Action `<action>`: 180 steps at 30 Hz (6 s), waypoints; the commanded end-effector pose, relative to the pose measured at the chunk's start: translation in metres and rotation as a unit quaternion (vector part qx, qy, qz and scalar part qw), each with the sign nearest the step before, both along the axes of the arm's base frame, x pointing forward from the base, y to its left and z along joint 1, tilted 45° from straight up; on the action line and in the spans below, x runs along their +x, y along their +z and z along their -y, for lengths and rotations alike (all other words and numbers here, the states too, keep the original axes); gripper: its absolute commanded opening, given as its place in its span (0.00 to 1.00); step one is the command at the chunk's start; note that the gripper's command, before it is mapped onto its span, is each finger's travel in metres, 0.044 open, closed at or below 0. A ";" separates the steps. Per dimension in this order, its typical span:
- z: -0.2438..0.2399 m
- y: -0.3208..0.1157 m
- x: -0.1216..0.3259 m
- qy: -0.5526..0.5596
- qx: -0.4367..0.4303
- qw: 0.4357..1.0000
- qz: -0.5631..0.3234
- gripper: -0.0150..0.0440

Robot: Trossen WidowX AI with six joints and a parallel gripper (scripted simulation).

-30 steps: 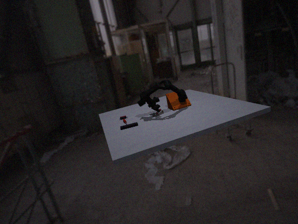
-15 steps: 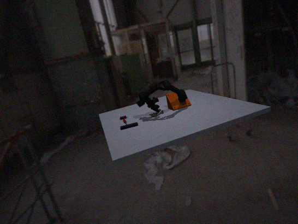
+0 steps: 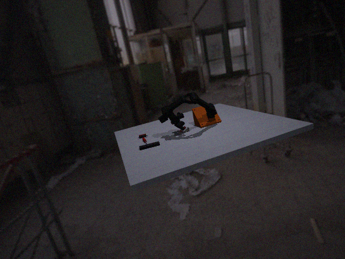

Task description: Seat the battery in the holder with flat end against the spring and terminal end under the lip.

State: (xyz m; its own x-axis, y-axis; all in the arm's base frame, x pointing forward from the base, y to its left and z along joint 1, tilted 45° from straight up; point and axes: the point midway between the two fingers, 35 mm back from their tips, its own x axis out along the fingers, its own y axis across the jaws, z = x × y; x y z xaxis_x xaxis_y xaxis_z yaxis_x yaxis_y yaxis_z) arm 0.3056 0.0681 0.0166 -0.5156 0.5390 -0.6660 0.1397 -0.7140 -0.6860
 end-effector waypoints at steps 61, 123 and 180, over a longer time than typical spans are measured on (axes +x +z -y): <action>-0.004 -0.008 -0.006 -0.111 0.008 0.987 0.112 0.37; -0.005 -0.009 -0.028 -0.169 0.010 0.969 0.180 0.37; 0.058 0.052 -0.022 -0.167 0.008 0.969 0.182 1.00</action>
State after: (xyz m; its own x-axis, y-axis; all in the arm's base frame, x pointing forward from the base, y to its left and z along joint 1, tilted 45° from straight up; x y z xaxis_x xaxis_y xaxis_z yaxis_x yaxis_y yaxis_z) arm 0.2841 0.0108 0.0687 -0.0392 0.6499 -0.7590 0.1321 -0.7495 -0.6487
